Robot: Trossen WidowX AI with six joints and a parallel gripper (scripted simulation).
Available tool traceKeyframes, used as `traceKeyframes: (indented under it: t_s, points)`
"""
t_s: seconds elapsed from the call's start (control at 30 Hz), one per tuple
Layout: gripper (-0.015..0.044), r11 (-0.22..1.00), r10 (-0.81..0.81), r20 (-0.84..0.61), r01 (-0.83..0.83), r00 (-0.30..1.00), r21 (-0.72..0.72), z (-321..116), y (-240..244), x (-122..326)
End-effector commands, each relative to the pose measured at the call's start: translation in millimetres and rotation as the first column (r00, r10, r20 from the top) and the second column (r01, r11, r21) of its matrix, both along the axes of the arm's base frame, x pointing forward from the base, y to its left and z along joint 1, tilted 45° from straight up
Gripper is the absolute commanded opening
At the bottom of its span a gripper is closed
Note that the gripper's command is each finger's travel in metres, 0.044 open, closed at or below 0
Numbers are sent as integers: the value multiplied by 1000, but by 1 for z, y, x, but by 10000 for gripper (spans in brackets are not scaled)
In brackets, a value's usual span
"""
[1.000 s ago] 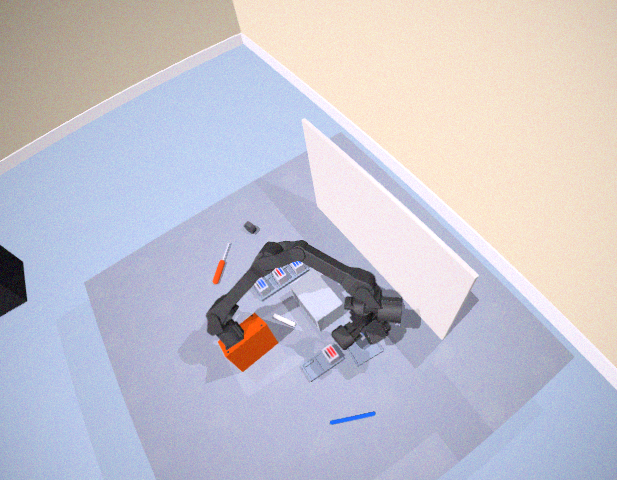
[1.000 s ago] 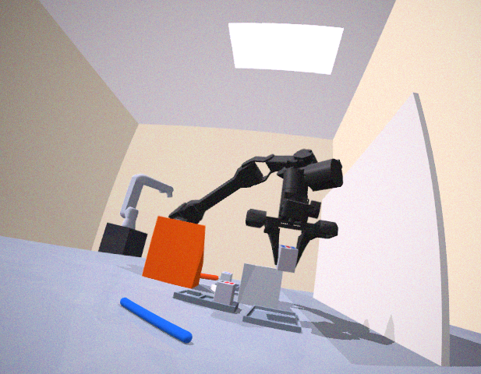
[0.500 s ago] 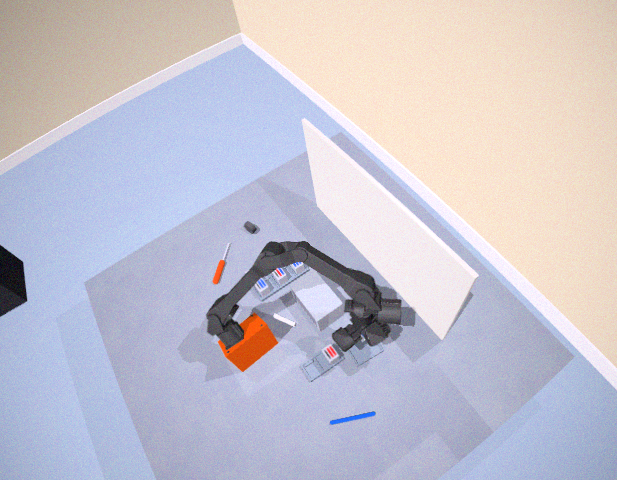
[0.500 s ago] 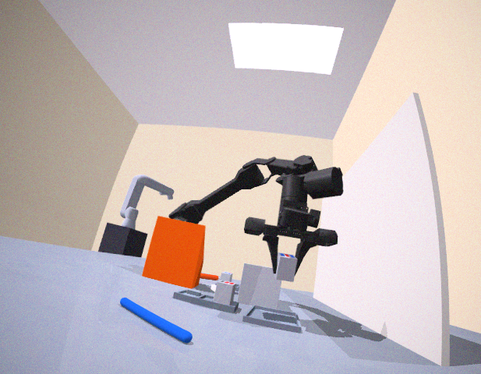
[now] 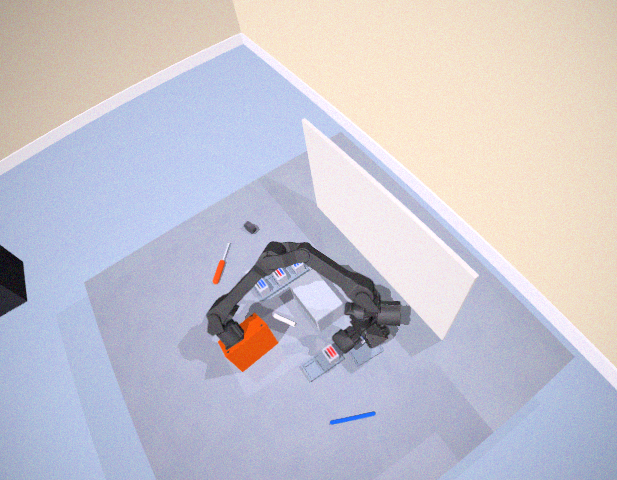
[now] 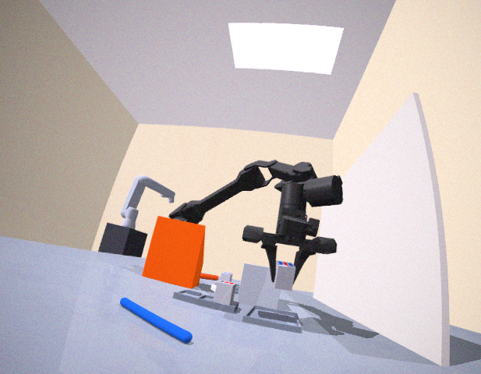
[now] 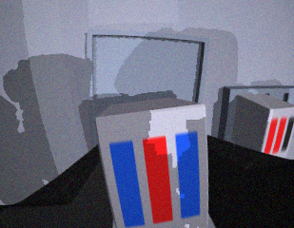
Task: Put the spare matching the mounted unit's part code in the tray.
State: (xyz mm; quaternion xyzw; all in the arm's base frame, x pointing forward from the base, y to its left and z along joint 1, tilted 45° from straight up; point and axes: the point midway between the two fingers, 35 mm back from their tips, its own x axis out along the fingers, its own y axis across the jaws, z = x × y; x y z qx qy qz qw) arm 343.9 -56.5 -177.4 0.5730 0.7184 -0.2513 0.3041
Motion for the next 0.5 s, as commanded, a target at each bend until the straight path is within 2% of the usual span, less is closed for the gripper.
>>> traceKeyframes:
  t_s: [0.0, 0.47]
  points:
    - [0, 1000, -8, -1, 8, 1000, 2, -3, 3, -1]
    - [0, 1000, -8, -1, 8, 1000, 4, -13, 14, -5]
